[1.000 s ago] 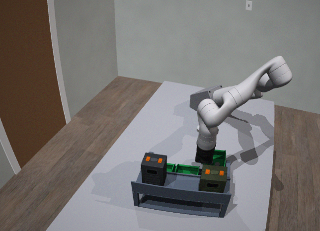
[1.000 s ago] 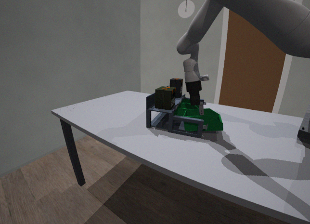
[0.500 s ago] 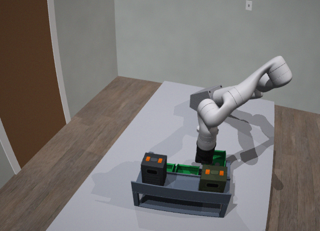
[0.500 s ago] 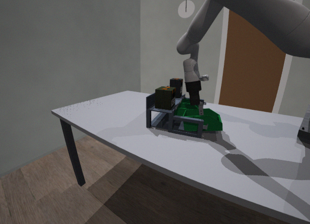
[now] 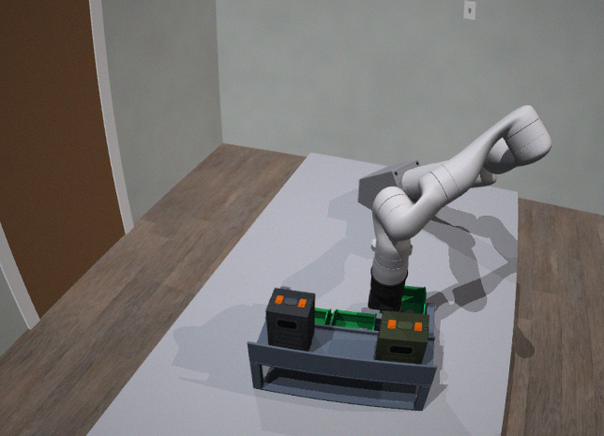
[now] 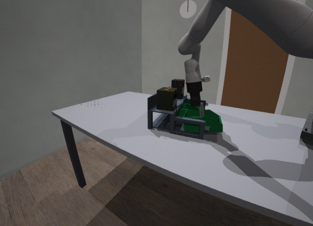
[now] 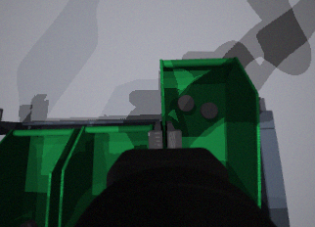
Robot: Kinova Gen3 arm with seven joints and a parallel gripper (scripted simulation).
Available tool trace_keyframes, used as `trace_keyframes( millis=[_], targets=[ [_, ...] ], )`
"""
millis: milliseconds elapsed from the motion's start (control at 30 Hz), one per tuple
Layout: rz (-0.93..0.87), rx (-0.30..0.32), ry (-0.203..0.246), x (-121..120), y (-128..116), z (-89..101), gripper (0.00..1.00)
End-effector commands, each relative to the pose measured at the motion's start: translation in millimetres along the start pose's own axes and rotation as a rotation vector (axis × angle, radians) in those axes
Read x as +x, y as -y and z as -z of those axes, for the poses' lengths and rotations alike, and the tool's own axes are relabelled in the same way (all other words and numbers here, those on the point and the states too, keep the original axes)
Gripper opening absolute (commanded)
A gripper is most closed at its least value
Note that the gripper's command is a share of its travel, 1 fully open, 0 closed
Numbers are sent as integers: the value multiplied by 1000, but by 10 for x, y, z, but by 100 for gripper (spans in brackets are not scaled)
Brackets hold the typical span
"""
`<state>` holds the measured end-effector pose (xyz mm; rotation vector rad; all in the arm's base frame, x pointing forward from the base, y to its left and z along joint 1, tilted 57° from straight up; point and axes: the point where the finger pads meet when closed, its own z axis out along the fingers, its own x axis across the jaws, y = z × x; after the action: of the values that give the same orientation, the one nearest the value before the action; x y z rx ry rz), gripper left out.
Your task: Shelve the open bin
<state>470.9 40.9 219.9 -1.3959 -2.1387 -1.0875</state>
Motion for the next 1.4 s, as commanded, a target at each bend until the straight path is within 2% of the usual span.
trace_keyframes(
  millis=[0,1367],
  targets=[
    [-1,-5,2,-8,-14,12,0],
    [-1,-26,2,-8,-94,13,0]
  ],
)
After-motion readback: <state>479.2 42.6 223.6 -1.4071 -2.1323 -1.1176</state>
